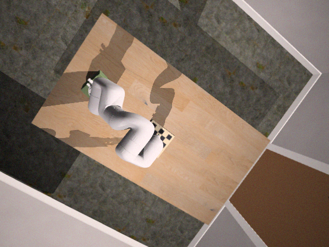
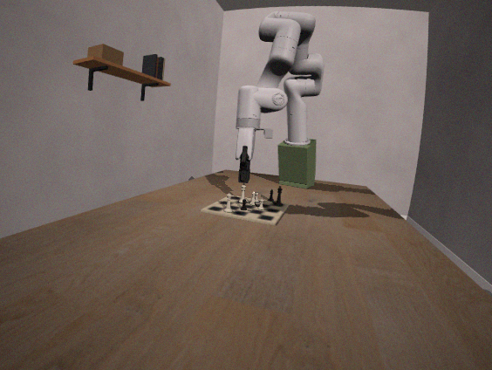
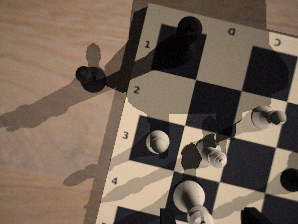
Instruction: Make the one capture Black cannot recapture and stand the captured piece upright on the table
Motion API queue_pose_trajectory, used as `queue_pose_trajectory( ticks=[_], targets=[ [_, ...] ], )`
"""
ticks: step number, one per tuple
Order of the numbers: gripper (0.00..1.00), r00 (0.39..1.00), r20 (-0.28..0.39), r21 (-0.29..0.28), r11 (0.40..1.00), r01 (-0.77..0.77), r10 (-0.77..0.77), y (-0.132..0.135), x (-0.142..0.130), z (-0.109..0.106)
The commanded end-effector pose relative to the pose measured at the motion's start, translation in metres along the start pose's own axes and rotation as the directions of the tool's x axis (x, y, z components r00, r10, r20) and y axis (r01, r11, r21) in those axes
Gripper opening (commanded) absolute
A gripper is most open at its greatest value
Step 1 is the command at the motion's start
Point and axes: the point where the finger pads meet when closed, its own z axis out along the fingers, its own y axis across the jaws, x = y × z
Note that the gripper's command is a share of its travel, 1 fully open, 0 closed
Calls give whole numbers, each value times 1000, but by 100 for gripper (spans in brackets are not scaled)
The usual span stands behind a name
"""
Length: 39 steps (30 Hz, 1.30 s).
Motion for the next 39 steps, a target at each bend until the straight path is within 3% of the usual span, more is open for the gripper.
queue_pose_trajectory(
  ticks=[1, 39],
  targets=[
    [43, 1000, 1, -3, 1000, 0, 0, 1, -1, -1],
    [43, 1000, 1, -3, 1000, 0, 0, 1, -1, 4]
  ],
)
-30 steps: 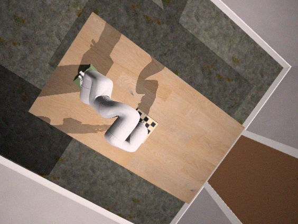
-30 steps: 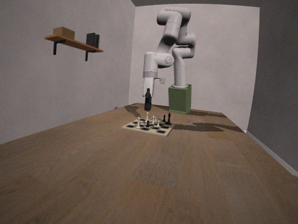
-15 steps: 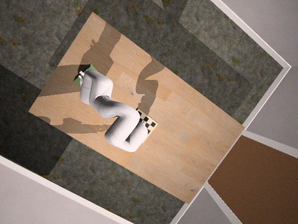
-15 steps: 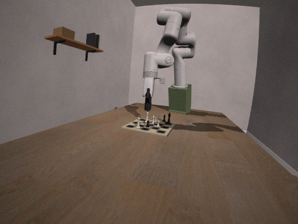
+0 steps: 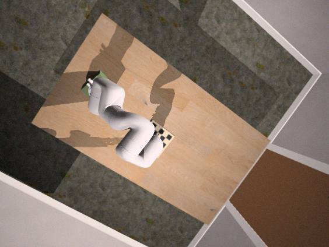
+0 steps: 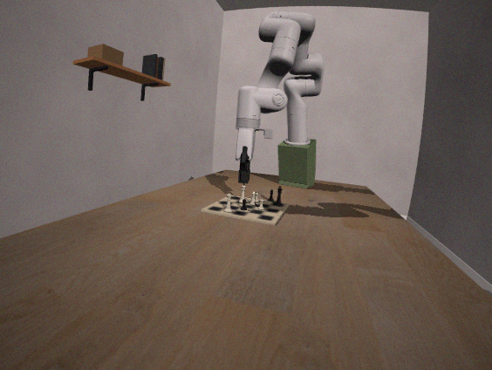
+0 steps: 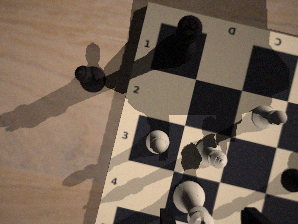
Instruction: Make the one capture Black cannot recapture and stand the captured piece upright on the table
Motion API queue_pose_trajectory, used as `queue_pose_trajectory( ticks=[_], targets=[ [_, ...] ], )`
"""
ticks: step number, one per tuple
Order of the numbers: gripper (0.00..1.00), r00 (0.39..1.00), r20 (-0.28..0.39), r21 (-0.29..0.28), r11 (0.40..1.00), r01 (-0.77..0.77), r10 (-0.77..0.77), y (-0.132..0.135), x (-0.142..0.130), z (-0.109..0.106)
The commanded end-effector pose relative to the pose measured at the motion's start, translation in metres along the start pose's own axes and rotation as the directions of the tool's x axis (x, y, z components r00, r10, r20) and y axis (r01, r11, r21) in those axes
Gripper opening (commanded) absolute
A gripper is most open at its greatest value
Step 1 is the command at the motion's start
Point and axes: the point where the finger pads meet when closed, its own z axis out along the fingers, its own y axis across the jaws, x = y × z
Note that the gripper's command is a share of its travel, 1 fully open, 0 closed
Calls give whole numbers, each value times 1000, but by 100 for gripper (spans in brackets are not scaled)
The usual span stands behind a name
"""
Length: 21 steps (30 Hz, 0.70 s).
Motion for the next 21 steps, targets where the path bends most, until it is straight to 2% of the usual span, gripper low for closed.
queue_pose_trajectory(
  ticks=[1, 4, 16, 21],
  targets=[
    [43, 1000, 1, -3, 1000, 0, 0, 1, -1, 4],
    [43, 1000, 1, -3, 1000, 0, 0, 1, -1, 6],
    [43, 1000, 1, -3, 1000, 0, 0, 1, -1, 35],
    [43, 1000, 1, -3, 1000, 0, 0, 1, -1, 39]
  ],
)
